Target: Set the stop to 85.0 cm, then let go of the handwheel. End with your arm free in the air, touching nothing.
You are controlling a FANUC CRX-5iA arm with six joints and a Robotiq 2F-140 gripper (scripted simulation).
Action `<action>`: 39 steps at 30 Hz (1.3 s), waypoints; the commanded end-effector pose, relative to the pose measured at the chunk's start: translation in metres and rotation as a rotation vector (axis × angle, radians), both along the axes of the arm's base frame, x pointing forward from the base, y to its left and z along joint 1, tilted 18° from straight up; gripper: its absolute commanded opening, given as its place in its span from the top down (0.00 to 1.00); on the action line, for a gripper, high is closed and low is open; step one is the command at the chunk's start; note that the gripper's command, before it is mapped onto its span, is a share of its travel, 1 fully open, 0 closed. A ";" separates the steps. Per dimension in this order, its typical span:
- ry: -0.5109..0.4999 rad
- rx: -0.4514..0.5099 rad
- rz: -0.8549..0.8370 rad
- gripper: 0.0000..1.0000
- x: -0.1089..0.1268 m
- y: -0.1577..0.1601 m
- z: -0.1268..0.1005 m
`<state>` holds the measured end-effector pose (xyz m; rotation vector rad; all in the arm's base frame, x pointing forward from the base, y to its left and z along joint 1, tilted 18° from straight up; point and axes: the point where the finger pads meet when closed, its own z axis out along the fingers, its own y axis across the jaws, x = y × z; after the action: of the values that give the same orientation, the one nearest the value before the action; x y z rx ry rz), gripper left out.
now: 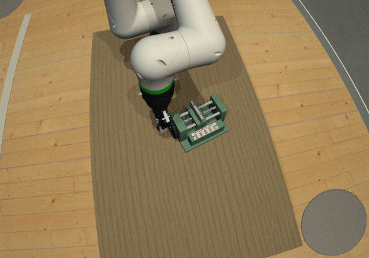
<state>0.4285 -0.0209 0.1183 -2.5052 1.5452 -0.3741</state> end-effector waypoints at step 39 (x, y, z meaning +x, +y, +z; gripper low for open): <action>0.000 0.000 0.000 0.96 0.039 0.012 -0.045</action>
<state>0.4684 -0.0075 0.0756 -2.5045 1.5444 -0.3745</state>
